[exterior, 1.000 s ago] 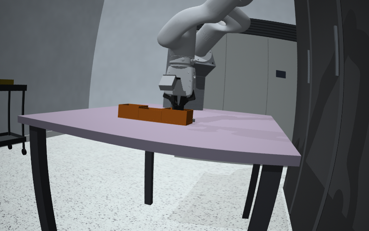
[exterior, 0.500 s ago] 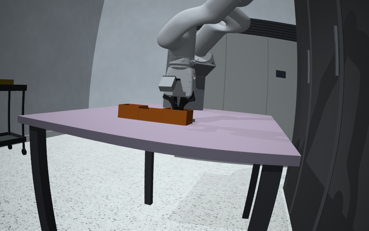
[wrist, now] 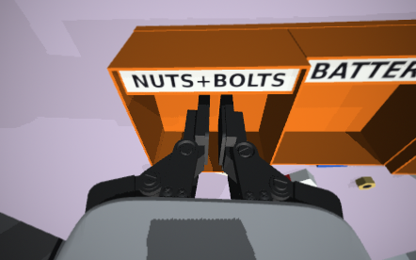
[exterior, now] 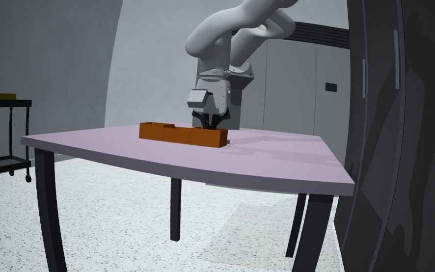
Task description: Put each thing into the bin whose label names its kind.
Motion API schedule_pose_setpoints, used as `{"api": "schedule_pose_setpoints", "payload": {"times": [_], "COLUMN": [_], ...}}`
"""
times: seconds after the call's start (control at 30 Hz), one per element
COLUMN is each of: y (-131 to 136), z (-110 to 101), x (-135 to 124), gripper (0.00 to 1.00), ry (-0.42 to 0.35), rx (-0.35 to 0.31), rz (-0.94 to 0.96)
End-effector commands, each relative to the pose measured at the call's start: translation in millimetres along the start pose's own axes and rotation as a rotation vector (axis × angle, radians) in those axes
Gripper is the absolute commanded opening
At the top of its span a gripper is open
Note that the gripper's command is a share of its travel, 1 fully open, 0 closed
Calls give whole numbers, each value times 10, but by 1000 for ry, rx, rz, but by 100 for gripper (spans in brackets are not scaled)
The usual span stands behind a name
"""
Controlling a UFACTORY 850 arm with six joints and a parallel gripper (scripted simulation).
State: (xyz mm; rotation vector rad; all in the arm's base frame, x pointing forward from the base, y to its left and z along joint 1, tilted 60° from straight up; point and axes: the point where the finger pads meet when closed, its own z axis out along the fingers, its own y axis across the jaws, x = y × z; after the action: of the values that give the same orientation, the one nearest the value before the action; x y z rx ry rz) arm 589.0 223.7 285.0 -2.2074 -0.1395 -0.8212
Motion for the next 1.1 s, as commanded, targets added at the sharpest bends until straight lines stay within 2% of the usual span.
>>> {"api": "schedule_pose_setpoints", "payload": {"times": [0.0, 0.47, 1.07], "y": [0, 0, 0], "z": [-3, -3, -216], "x": [5, 5, 4], "gripper": [7, 7, 7], "ry": [1, 1, 1], "rx": [0, 0, 0], "rz": [0, 0, 0]}}
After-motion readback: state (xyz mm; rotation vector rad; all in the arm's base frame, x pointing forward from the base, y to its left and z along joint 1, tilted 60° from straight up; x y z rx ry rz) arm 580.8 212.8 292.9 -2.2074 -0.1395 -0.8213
